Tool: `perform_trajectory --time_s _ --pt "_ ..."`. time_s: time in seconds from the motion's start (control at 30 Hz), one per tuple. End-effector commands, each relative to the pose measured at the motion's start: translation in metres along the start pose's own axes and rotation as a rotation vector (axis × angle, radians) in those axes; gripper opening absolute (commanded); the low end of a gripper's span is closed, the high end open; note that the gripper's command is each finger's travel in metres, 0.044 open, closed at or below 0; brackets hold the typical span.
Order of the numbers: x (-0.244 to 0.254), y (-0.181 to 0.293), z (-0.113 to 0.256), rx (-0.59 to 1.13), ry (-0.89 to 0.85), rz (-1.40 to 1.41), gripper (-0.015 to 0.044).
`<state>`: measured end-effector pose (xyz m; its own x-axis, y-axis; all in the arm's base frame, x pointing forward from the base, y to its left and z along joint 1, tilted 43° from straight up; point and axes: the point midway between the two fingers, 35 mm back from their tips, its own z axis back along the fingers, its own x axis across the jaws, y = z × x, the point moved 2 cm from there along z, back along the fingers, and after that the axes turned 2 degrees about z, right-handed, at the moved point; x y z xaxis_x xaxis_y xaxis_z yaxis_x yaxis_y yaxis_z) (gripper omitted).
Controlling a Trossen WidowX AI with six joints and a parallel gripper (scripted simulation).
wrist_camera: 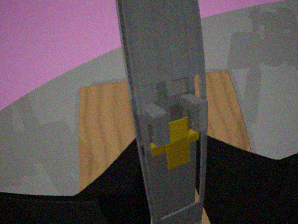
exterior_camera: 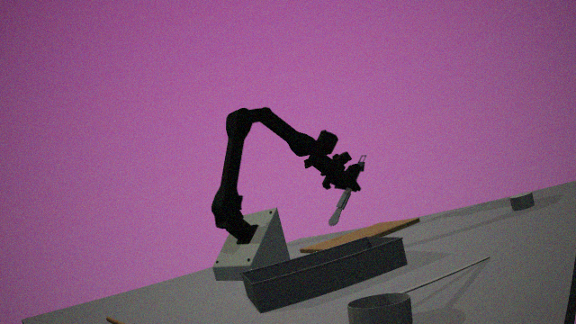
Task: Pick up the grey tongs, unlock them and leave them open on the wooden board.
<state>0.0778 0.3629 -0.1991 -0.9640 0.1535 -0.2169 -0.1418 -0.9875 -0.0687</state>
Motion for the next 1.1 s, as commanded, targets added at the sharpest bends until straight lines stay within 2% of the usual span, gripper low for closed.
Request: perform_trajectory --time_s 0.0,0.87,1.07 --pt "-0.001 -0.003 0.007 -0.057 0.007 0.000 -0.0150" --pt "-0.008 0.011 0.063 -0.424 0.033 -0.009 -0.0150" --pt "-0.008 0.013 0.067 -0.445 0.034 -0.010 -0.0150"
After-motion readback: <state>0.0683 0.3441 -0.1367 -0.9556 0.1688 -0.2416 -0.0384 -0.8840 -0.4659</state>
